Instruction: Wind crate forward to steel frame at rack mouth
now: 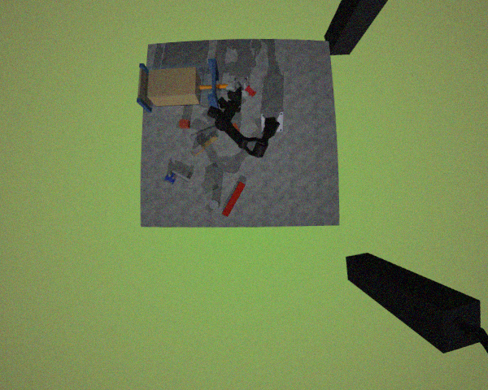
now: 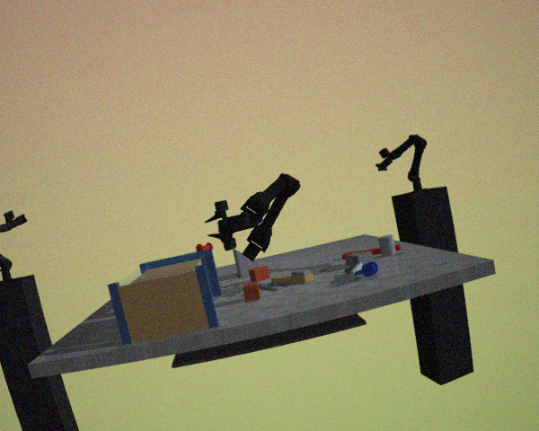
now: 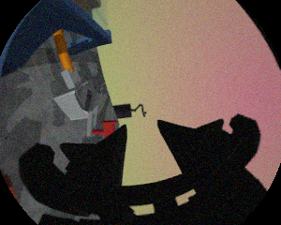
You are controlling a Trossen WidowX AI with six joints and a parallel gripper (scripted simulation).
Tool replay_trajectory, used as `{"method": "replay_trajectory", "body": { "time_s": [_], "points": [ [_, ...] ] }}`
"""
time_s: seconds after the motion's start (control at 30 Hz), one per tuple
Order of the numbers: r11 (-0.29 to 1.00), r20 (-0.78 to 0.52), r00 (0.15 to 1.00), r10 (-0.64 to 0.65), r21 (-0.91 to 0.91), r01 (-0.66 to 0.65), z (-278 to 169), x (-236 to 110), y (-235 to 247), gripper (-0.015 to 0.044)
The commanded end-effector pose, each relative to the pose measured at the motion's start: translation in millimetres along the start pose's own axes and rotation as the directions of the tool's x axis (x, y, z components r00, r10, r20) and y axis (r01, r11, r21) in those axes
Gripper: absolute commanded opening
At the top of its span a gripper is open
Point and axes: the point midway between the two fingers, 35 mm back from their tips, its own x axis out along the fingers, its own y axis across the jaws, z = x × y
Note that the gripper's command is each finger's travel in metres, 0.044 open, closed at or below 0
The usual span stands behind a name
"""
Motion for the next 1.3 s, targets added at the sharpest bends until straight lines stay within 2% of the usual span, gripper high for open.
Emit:
{"method": "replay_trajectory", "body": {
  "time_s": [0.0,0.1,0.17,0.23,0.33,0.43,0.53,0.67,0.73,1.1,1.27],
  "points": [
    [1.0,-0.001,1.0,0.0,0.0,0.0,0,0,0,0.024],
    [1.0,-0.001,1.0,0.0,0.0,0.0,0,0,0,0.024],
    [0.999,-0.029,0.998,0.054,0.003,-0.054,0,7,2,0.0292],
    [0.978,-0.103,0.973,0.207,0.027,-0.205,1,23,9,0.0345],
    [0.889,-0.195,0.867,0.459,0.107,-0.446,0,48,19,0.0424],
    [0.729,-0.231,0.691,0.685,0.225,-0.647,1,67,28,0.044],
    [0.506,-0.2,0.465,0.863,0.358,-0.785,3,84,33,0.044],
    [0.138,-0.054,0.129,0.99,0.512,-0.848,7,105,32,0.044],
    [0.012,0.015,0.024,1.0,0.547,-0.837,9,113,29,0.044],
    [-0.004,0.025,0.011,1.0,0.551,-0.835,10,114,30,0.044],
    [-0.004,0.025,0.011,1.0,0.55,-0.835,11,115,64,0.044]
  ]
}}
